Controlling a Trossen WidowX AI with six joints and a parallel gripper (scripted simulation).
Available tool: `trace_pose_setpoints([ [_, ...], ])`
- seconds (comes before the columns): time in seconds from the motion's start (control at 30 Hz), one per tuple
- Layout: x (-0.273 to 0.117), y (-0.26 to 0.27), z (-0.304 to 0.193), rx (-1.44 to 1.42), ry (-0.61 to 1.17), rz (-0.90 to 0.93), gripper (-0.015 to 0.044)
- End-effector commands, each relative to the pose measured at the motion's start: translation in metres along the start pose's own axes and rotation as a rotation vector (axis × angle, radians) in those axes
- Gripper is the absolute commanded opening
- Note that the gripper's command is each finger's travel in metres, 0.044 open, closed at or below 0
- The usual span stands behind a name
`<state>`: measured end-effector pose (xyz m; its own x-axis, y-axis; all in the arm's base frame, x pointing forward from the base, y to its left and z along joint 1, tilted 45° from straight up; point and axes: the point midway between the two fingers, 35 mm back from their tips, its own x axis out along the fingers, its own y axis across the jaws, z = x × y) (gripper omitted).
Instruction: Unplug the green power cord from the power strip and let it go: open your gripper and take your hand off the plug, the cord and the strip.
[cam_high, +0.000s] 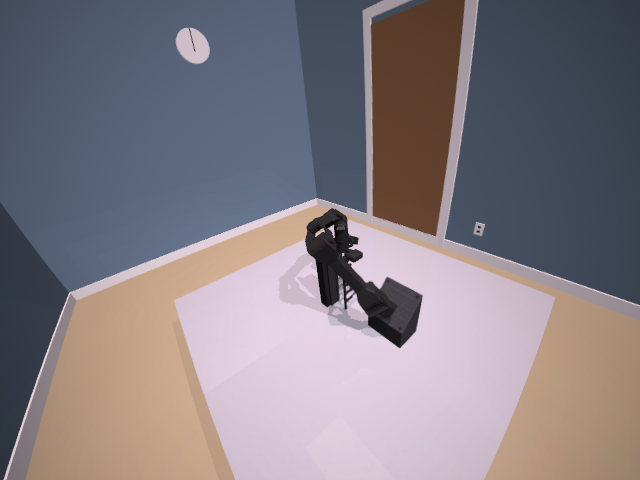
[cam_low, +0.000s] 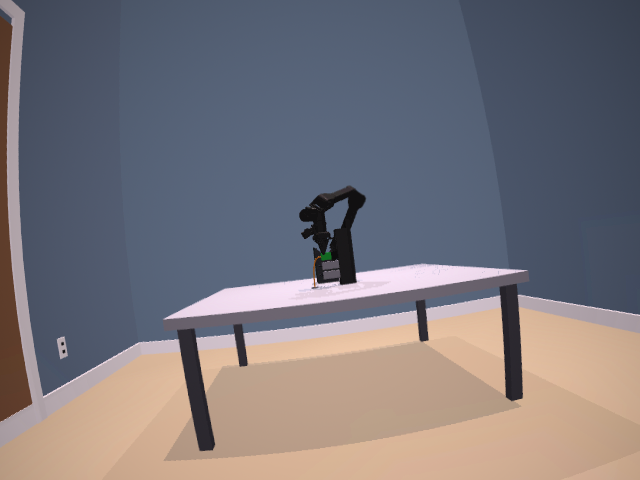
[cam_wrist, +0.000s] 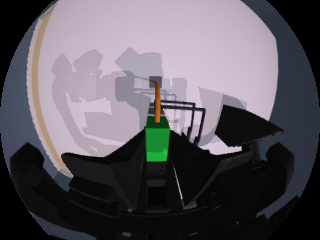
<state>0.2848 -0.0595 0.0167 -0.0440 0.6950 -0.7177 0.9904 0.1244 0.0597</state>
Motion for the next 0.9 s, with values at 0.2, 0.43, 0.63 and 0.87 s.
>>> trace_pose_setpoints([
  [0.2,0.0,0.001,0.004,0.0,0.0,0.0,0.0],
  [0.43,-0.001,0.002,0.015,0.0,-0.001,0.0,0.0],
  [0.63,-0.002,0.002,0.025,0.001,-0.002,0.0,0.0],
  [0.87,-0.003,0.002,0.036,0.001,-0.002,0.0,0.0],
])
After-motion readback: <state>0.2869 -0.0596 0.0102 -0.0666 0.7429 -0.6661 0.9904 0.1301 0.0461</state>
